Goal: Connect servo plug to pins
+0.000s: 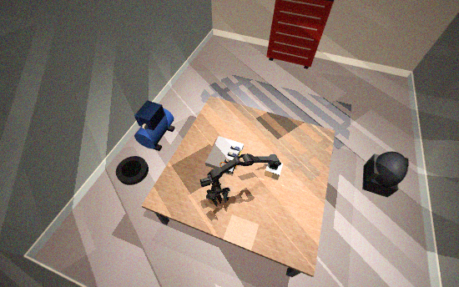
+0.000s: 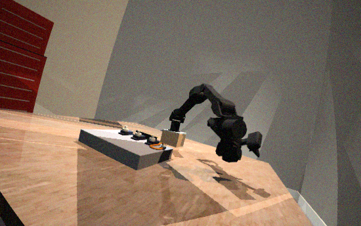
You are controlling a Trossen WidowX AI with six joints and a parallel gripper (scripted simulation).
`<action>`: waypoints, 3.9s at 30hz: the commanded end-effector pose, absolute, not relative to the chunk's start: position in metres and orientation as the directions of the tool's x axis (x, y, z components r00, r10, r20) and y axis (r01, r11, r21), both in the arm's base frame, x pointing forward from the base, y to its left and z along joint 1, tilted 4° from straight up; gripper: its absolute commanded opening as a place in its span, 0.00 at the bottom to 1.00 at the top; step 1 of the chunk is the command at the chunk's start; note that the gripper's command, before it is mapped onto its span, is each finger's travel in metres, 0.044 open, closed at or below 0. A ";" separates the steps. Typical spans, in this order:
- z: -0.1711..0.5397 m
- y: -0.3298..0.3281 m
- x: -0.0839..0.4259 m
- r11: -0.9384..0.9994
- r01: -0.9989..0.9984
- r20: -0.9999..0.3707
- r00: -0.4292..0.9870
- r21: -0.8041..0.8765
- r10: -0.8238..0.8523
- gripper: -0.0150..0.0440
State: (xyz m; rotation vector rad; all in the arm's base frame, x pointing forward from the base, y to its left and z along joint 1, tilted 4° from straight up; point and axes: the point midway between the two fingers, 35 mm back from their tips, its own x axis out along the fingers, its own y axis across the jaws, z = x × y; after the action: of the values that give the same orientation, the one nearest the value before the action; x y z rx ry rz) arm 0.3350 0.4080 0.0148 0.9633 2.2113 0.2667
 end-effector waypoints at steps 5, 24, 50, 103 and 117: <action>0.020 0.404 0.340 0.697 0.549 -0.533 -0.457 0.460 0.712 0.71; 0.106 0.336 0.396 0.641 0.237 -0.642 -0.084 0.730 0.762 0.45; 0.220 0.203 0.422 0.733 -0.216 -0.555 0.528 0.645 0.643 0.45; 0.268 0.022 0.369 0.999 -0.045 -0.314 0.948 0.018 0.048 0.45; 0.178 0.053 0.403 0.996 -0.086 -0.709 0.702 0.015 0.072 0.45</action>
State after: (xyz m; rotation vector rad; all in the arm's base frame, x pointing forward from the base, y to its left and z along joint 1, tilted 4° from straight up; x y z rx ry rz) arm 0.3977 0.0459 0.1969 -0.0100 0.6895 0.0854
